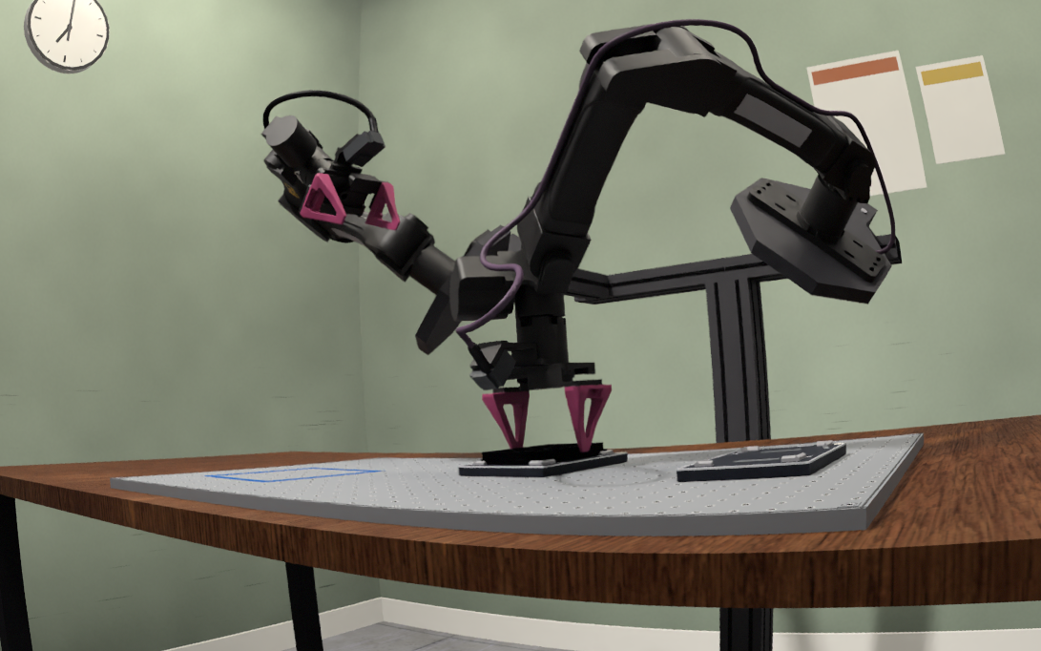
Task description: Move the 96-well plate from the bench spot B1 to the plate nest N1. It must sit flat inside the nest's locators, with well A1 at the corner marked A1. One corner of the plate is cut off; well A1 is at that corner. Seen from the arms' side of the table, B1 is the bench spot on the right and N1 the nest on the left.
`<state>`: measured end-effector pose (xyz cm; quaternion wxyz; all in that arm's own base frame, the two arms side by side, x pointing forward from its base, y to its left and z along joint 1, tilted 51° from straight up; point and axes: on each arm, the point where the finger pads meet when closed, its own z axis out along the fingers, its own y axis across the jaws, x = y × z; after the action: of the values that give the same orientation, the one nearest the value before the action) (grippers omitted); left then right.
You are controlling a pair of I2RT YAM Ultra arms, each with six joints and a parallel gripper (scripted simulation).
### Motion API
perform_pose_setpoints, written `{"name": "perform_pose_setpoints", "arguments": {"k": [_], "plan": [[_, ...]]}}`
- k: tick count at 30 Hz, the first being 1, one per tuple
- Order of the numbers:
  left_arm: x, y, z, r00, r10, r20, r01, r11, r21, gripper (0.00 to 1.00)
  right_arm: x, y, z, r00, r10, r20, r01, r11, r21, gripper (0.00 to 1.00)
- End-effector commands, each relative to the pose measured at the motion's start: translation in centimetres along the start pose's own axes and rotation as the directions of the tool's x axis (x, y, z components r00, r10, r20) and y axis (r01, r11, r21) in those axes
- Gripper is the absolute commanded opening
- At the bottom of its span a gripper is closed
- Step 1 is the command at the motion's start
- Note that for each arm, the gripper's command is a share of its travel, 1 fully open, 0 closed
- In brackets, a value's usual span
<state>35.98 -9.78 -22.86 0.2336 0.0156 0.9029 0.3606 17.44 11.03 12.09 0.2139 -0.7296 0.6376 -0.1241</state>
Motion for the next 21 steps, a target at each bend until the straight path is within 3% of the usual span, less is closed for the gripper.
{"name": "perform_pose_setpoints", "arguments": {"k": [1, 6, 10, 14, 21], "plan": [[-0.16, -0.49, -0.15, 1.0, 0.012, 0.027, -0.012, 1.0, 0.004, 1.0, -0.5, 0.17, -0.29, 1.0, -0.005, 0.026, 0.005, 1.0, 0.001, 1.0], [-0.15, -0.49, -0.15, 1.0, 0.012, 0.027, -0.012, 1.0, 0.004, 1.0, -0.5, 0.17, -0.29, 1.0, -0.005, 0.026, 0.005, 1.0, 0.001, 1.0], [-0.15, -0.49, -0.15, 1.0, 0.012, 0.027, -0.012, 1.0, 0.004, 0.92, -0.5, 0.17, -0.29, 1.0, -0.005, 0.026, 0.005, 1.0, 0.001, 1.0], [-0.14, -0.48, -0.15, 1.0, 0.013, 0.026, -0.013, 1.0, 0.004, 0.92, -0.5, 0.17, -0.29, 1.0, -0.005, 0.026, 0.005, 1.0, 0.001, 1.0], [-0.27, -0.45, -0.36, 1.0, 0.008, 0.02, -0.008, 1.0, 0.01, 0.82, -0.5, 0.17, -0.29, 1.0, -0.005, 0.026, 0.005, 1.0, 0.001, 1.0]]}}
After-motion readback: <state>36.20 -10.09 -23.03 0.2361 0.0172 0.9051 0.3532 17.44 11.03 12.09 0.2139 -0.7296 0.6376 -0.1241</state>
